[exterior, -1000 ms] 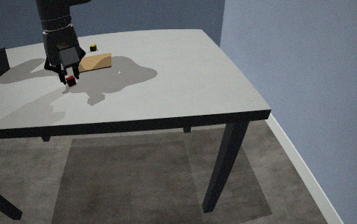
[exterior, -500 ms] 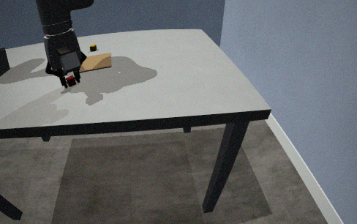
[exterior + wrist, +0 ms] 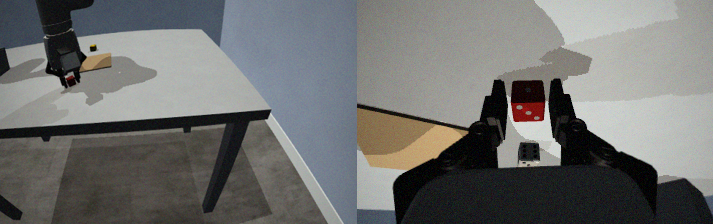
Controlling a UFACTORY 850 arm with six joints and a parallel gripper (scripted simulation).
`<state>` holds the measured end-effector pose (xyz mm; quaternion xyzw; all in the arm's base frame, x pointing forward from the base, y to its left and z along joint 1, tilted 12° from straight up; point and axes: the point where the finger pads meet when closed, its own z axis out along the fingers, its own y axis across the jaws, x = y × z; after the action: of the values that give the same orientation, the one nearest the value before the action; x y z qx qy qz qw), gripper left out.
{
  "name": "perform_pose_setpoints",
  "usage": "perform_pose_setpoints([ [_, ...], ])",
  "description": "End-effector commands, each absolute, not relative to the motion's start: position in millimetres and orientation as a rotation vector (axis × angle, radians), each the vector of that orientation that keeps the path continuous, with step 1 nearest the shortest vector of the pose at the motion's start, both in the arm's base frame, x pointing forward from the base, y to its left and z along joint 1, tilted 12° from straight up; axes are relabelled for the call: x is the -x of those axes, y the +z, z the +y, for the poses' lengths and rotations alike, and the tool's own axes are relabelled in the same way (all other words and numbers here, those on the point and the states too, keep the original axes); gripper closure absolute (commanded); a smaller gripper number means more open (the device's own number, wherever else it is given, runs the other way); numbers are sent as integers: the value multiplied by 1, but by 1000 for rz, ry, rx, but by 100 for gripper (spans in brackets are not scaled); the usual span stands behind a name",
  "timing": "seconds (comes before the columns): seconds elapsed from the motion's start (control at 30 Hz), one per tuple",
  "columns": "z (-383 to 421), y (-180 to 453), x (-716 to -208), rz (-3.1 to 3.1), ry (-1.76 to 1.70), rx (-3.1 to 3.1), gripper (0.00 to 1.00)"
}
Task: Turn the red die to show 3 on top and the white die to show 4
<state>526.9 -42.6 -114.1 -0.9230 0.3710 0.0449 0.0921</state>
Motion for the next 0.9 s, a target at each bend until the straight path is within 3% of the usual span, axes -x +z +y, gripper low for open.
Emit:
perform_pose_setpoints([
  [0.0,-43,-113,-528,1102,131,2741,58],
  [0.5,-43,-113,-528,1102,131,2741,58],
  [0.53,-43,-113,-528,1102,131,2741,79],
  [0.87,-43,-113,-528,1102,131,2741,79],
])
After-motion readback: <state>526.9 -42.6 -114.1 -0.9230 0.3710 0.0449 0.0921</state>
